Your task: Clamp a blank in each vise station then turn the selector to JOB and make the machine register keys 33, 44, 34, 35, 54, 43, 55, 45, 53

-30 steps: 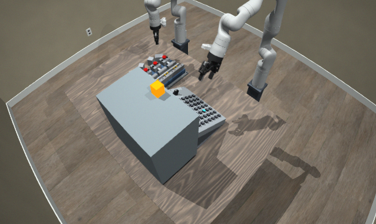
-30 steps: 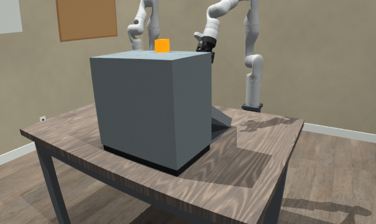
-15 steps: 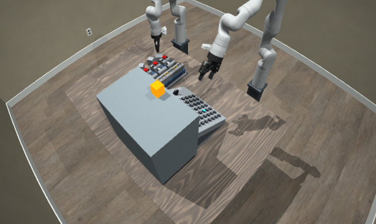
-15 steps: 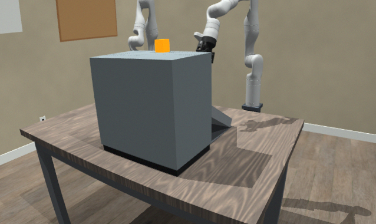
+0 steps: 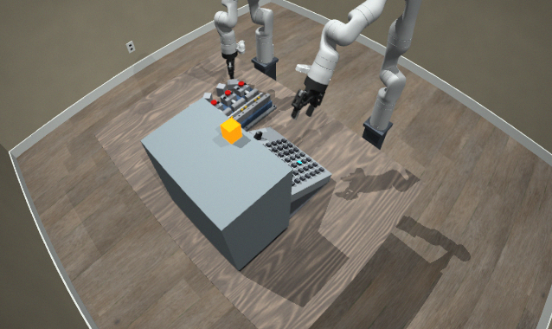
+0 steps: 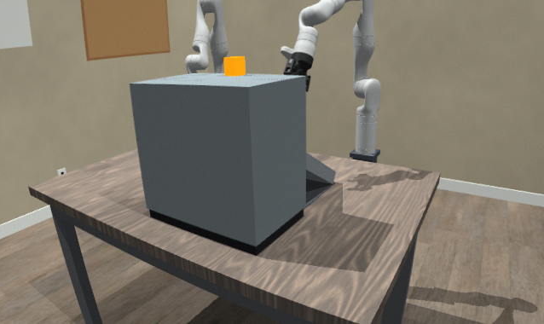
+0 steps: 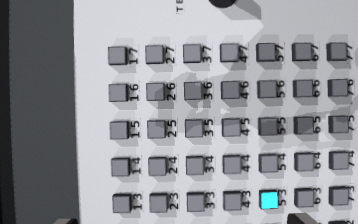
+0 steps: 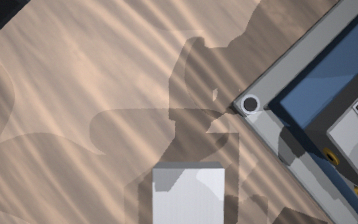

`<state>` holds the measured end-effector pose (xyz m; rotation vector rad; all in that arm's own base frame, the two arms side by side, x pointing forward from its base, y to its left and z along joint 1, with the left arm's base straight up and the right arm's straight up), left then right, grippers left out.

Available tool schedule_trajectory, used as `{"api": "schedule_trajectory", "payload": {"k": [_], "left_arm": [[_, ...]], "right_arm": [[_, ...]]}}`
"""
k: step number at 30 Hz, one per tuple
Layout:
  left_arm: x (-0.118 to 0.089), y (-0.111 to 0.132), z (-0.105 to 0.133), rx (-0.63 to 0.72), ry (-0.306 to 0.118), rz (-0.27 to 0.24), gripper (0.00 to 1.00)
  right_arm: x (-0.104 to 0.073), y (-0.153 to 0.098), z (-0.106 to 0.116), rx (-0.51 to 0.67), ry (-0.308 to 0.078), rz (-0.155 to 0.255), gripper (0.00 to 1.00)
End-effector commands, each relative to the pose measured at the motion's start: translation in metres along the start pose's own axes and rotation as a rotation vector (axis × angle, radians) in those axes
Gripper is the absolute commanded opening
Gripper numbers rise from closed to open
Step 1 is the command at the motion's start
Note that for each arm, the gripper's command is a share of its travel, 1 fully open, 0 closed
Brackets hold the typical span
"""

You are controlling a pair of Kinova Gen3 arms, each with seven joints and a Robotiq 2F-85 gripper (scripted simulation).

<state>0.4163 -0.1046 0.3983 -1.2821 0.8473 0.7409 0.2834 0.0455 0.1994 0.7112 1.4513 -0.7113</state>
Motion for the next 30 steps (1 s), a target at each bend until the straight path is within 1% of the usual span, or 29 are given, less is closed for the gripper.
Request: {"api": "schedule_trajectory", "payload": {"k": [1, 7, 10, 22, 30], "left_arm": [[0.0, 0.0, 0.0, 0.0, 0.0, -0.002, 1.0], [0.0, 0.0, 0.0, 0.0, 0.0, -0.002, 1.0], [0.0, 0.0, 0.0, 0.0, 0.0, -0.002, 1.0], [0.0, 0.0, 0.0, 0.0, 0.0, -0.002, 1.0], [0.0, 0.0, 0.0, 0.0, 0.0, -0.002, 1.0]], "right_arm": [[0.006, 0.0, 0.0, 0.0, 0.0, 0.001, 0.705], [0.027, 0.0, 0.0, 0.0, 0.0, 0.001, 0.705], [0.034, 0.0, 0.0, 0.0, 0.0, 0.001, 0.705], [0.038, 0.0, 0.0, 0.0, 0.0, 0.001, 0.705], [0.058, 0.0, 0.0, 0.0, 0.0, 0.001, 0.705]]}}
Point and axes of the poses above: on each arm, the point where the finger pads meet when closed, its own x axis out along the fingers, its own y axis across the jaws, z = x × y, the point moved 10 cm from there along -x, back along the fingers, and after that the axes turned 9 degrees about x, right-handed, at the moved point
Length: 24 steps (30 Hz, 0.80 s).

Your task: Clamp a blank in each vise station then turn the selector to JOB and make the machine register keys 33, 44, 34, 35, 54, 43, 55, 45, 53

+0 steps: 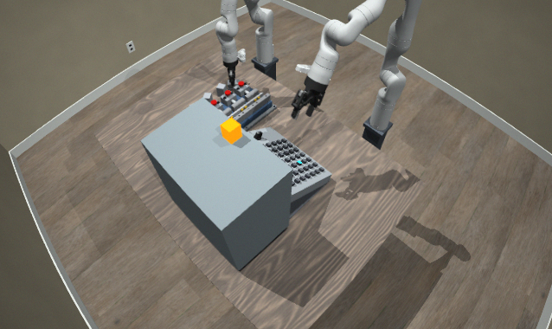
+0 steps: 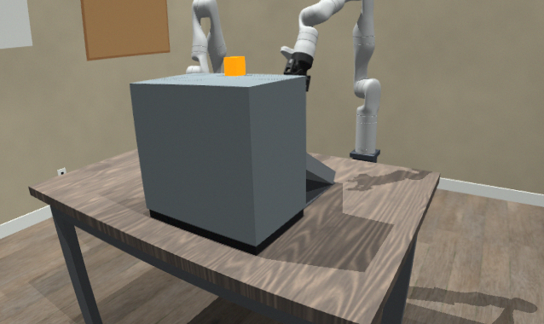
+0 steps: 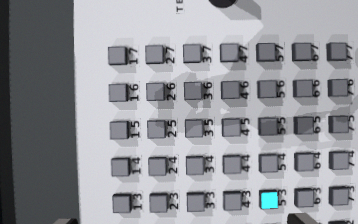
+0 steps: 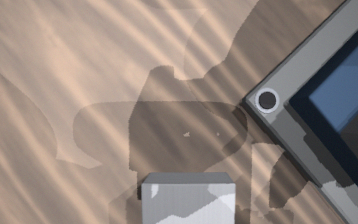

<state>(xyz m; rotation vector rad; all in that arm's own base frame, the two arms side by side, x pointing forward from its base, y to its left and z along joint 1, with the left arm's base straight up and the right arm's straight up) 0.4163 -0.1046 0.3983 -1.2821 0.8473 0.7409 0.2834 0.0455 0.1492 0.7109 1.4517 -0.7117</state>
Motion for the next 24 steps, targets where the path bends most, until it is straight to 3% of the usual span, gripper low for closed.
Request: {"api": "schedule_trajectory", "payload": {"k": [1, 8, 9, 24], "left_arm": [[-0.0005, -0.0005, 0.0001, 0.0, 0.0, -0.002, 1.0], [-0.0005, -0.0005, 0.0001, 0.0, 0.0, -0.002, 1.0], [-0.0005, -0.0005, 0.0001, 0.0, 0.0, -0.002, 1.0], [-0.0005, -0.0005, 0.0001, 0.0, 0.0, -0.002, 1.0]], "right_arm": [[0.0092, 0.0003, 0.0002, 0.0, -0.001, 0.001, 0.705], [0.0097, 0.0003, 0.0002, 0.0, -0.001, 0.001, 0.705], [0.0097, 0.0003, 0.0002, 0.0, -0.001, 0.001, 0.099], [0.0067, 0.0003, 0.0002, 0.0, -0.001, 0.001, 0.099]]}}
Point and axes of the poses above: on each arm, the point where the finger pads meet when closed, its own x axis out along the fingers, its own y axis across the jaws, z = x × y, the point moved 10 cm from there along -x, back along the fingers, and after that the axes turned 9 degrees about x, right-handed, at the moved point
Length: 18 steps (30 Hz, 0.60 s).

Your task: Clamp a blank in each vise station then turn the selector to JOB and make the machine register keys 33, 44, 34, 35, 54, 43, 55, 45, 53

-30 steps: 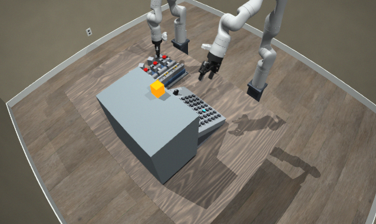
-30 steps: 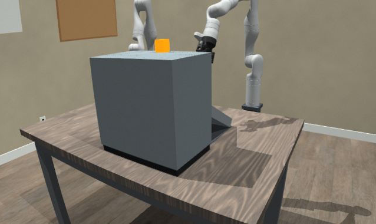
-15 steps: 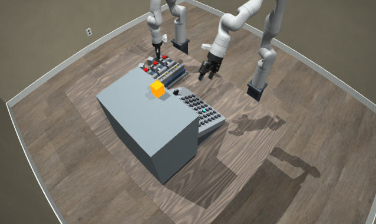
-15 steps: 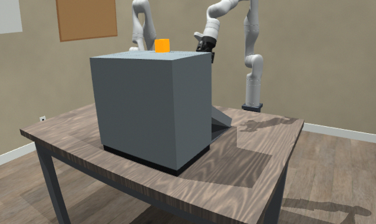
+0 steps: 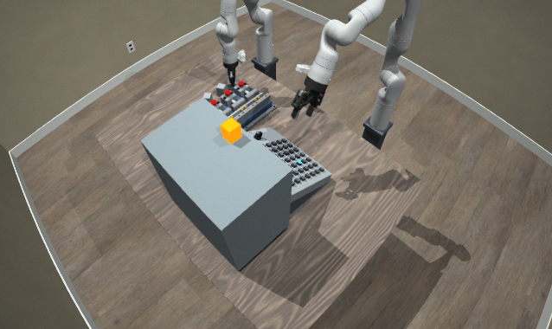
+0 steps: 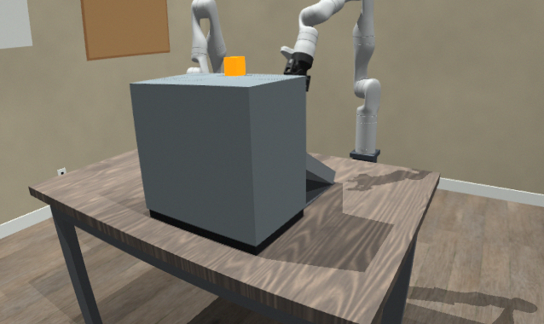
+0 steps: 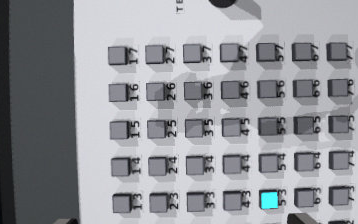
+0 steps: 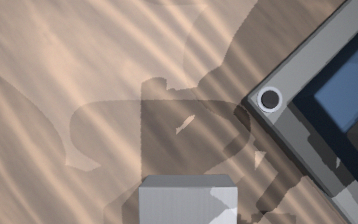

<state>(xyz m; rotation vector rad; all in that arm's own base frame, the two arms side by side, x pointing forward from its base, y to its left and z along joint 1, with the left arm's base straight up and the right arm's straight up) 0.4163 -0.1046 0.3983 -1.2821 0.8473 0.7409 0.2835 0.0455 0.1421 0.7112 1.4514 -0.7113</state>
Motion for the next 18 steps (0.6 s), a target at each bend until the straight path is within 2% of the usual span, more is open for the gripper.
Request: {"api": "schedule_trajectory", "payload": {"k": [1, 13, 18], "left_arm": [[-0.0005, -0.0005, 0.0001, 0.0, 0.0, -0.002, 1.0], [-0.0005, -0.0005, 0.0001, 0.0, 0.0, -0.002, 1.0], [-0.0005, -0.0005, 0.0001, 0.0, 0.0, -0.002, 1.0]], "right_arm": [[-0.0004, 0.0002, 0.0001, 0.0, 0.0, 0.001, 0.099], [-0.0008, 0.0002, 0.0001, 0.0, 0.0, 0.001, 0.099], [-0.0077, 0.0002, 0.0001, 0.0, 0.0, 0.001, 0.099]]}}
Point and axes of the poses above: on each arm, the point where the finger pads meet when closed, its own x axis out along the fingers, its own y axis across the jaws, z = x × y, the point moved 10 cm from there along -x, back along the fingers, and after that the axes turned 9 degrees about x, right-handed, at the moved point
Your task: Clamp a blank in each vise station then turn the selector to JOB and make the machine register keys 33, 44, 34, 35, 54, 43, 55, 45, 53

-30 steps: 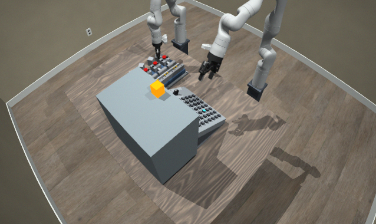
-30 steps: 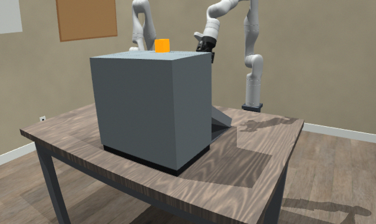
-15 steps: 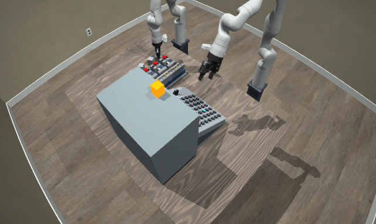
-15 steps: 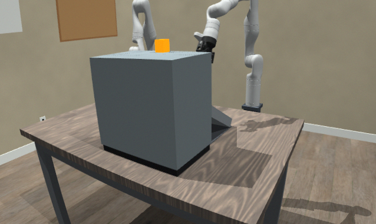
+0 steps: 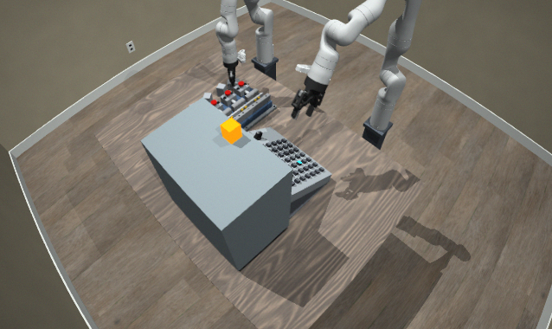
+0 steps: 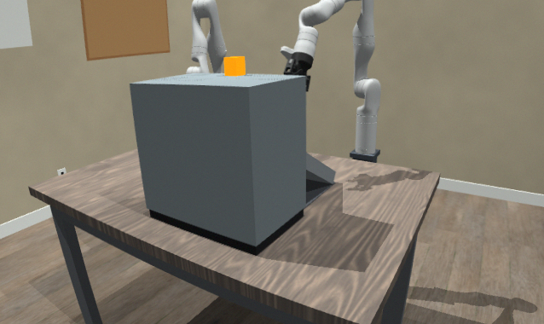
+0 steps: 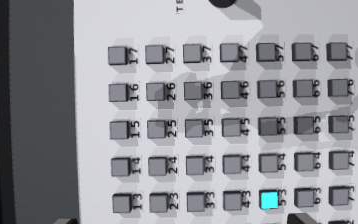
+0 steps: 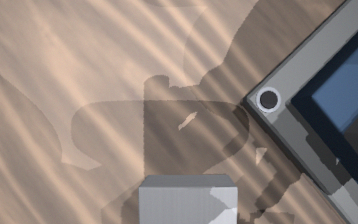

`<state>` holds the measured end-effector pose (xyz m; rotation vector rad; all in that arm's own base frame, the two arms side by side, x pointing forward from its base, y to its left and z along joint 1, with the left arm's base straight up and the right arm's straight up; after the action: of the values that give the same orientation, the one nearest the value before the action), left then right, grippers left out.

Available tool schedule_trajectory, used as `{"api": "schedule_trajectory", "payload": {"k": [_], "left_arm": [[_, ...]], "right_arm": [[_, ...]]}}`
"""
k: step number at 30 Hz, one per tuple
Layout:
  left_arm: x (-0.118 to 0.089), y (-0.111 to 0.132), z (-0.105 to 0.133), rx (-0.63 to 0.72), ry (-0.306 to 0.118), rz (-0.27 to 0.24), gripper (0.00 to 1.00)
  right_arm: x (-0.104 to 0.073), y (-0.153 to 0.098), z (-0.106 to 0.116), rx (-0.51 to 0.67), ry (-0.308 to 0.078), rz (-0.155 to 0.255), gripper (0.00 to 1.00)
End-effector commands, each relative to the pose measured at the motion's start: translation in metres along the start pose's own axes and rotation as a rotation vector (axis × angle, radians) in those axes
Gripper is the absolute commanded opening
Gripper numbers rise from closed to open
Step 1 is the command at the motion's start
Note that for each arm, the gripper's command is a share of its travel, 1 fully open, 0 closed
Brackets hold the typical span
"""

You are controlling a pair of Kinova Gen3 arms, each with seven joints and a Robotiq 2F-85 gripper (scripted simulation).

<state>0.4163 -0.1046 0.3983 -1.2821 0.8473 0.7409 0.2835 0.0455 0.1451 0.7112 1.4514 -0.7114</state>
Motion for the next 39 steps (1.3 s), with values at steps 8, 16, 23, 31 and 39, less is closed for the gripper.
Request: {"api": "schedule_trajectory", "payload": {"k": [8, 16, 23, 31, 39], "left_arm": [[0.0, 0.0, 0.0, 0.0, 0.0, -0.002, 1.0], [0.0, 0.0, 0.0, 0.0, 0.0, -0.002, 1.0], [0.0, 0.0, 0.0, 0.0, 0.0, -0.002, 1.0], [0.0, 0.0, 0.0, 0.0, 0.0, -0.002, 1.0], [0.0, 0.0, 0.0, 0.0, 0.0, -0.002, 1.0]], "right_arm": [[-0.039, 0.0, 0.0, 0.0, 0.0, 0.001, 0.099], [-0.078, 0.0, 0.0, 0.0, 0.0, 0.001, 0.099], [-0.124, 0.0, 0.0, 0.0, 0.0, 0.001, 0.099], [-0.151, 0.0, 0.0, 0.0, 0.0, 0.001, 0.099], [-0.162, 0.0, 0.0, 0.0, 0.0, 0.001, 0.099]]}}
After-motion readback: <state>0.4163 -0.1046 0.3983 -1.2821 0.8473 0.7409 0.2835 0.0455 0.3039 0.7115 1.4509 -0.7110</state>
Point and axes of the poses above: on each arm, the point where the finger pads meet when closed, its own x axis out along the fingers, its own y axis across the jaws, z = x × y, the point moved 10 cm from there along -x, back along the fingers, and after that the axes turned 9 degrees about x, right-handed, at the moved point
